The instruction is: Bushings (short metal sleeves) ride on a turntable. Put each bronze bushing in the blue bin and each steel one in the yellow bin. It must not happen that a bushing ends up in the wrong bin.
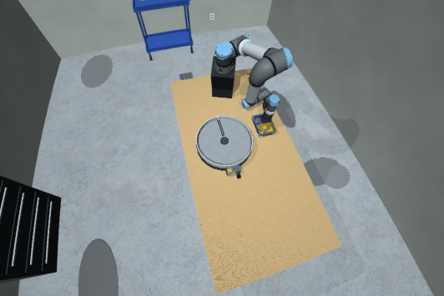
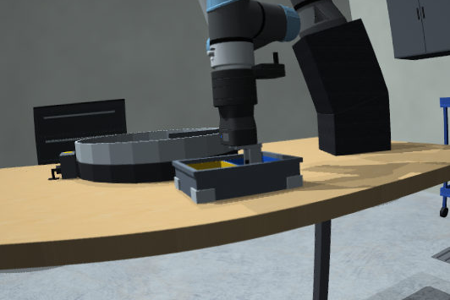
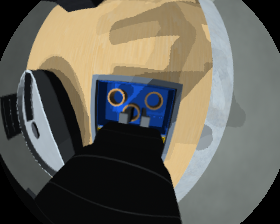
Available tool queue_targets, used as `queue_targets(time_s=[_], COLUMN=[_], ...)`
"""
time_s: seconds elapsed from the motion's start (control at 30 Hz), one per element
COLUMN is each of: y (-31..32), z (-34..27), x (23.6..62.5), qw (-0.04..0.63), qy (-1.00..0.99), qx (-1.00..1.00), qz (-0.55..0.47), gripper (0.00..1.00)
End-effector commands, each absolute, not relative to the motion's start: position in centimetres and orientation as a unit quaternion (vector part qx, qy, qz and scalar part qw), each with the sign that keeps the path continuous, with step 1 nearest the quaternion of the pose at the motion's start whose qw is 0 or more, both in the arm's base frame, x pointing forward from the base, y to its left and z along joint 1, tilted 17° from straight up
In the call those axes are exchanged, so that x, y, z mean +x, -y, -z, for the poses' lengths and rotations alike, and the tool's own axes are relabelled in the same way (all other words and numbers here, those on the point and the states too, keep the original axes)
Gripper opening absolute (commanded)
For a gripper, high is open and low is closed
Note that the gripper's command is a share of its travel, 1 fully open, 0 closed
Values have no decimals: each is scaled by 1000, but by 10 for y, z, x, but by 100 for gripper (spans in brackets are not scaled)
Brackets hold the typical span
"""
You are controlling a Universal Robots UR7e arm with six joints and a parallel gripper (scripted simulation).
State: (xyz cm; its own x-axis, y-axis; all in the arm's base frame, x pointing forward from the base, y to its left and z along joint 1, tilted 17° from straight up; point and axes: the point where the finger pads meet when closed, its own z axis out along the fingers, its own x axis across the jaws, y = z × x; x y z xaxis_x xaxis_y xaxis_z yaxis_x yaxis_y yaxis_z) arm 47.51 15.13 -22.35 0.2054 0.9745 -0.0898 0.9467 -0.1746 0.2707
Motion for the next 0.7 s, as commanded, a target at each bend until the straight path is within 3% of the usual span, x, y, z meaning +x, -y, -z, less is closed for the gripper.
queue_targets(time_s=[0.0, 0.67], y=[-152, -153], z=[220, 216], x=[474, 473], qw=[135, 135], qy=[-628, -628], qx=[765, 765], qz=[-52, -52], gripper=[42, 42])
